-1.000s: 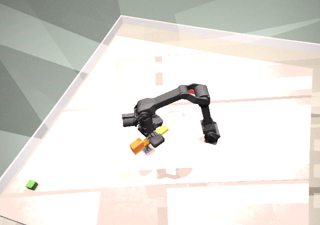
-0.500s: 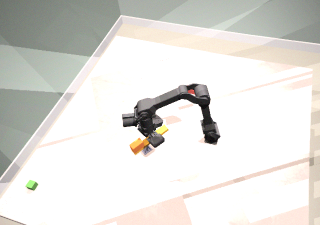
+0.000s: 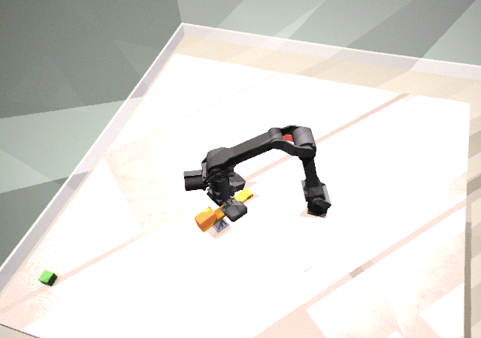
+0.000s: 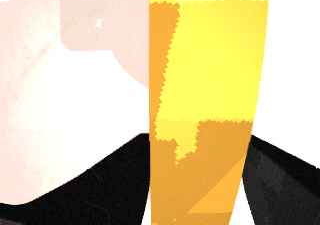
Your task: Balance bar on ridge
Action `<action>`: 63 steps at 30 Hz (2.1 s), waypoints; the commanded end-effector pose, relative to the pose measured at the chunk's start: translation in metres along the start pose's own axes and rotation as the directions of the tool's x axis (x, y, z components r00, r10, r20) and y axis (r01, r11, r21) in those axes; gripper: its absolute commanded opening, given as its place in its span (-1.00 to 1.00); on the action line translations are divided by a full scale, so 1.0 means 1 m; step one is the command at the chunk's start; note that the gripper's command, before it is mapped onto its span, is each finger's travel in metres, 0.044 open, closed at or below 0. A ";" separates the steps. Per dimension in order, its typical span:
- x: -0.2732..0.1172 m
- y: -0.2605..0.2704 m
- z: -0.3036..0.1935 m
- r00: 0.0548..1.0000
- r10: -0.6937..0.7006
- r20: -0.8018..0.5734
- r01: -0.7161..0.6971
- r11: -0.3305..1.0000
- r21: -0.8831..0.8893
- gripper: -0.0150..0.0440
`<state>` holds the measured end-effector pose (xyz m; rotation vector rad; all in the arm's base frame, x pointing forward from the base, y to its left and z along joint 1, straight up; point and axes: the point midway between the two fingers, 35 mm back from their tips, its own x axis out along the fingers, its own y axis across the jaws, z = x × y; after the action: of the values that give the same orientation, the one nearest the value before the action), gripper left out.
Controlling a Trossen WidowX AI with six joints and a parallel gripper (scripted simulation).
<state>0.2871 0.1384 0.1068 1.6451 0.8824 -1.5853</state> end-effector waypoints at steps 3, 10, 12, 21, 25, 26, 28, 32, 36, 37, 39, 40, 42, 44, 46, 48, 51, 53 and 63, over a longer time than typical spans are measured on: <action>0.001 0.000 0.000 1.000 0.001 0.000 -0.001 1.000 -0.004 -0.49; 0.002 0.000 0.000 1.000 0.001 0.000 -0.001 1.000 -0.004 -0.49; 0.002 0.000 0.000 1.000 0.001 0.000 -0.001 1.000 -0.004 -0.49; 0.003 0.000 0.000 1.000 0.001 0.000 -0.001 1.000 -0.004 -0.49; 0.003 0.000 0.000 1.000 0.001 0.000 -0.001 1.000 -0.004 -0.49; 0.003 0.000 0.000 1.000 0.001 0.000 -0.001 1.000 -0.004 -0.49; 0.003 0.000 0.000 1.000 0.001 0.000 -0.001 1.000 -0.004 -0.49; 0.004 0.000 0.000 1.000 0.001 0.000 -0.001 1.000 -0.004 -0.49; 0.004 0.000 0.000 1.000 0.001 0.000 -0.001 1.000 -0.004 -0.49; 0.004 0.000 0.000 1.000 0.001 0.000 -0.001 1.000 -0.004 -0.49; 0.004 0.000 0.000 1.000 0.001 0.000 -0.001 1.000 -0.004 -0.49; 0.004 0.000 0.000 1.000 0.001 0.000 -0.001 1.000 -0.004 -0.49; 0.004 0.000 0.001 1.000 0.001 0.000 -0.001 1.000 -0.004 -0.49; 0.005 0.000 0.001 1.000 0.001 0.000 -0.001 1.000 -0.004 -0.49; 0.005 0.000 0.001 1.000 0.001 0.000 -0.001 1.000 -0.004 -0.49; 0.005 0.000 0.001 1.000 0.001 0.000 -0.001 1.000 -0.004 -0.49; 0.005 0.000 0.001 1.000 0.001 0.000 -0.001 1.000 -0.004 -0.49; 0.005 0.000 0.001 1.000 0.001 0.000 -0.001 1.000 -0.004 -0.49; 0.006 0.000 0.001 1.000 0.001 0.000 -0.001 1.000 -0.004 -0.49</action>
<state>0.2870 0.1383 0.1039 1.6504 0.8824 -1.5795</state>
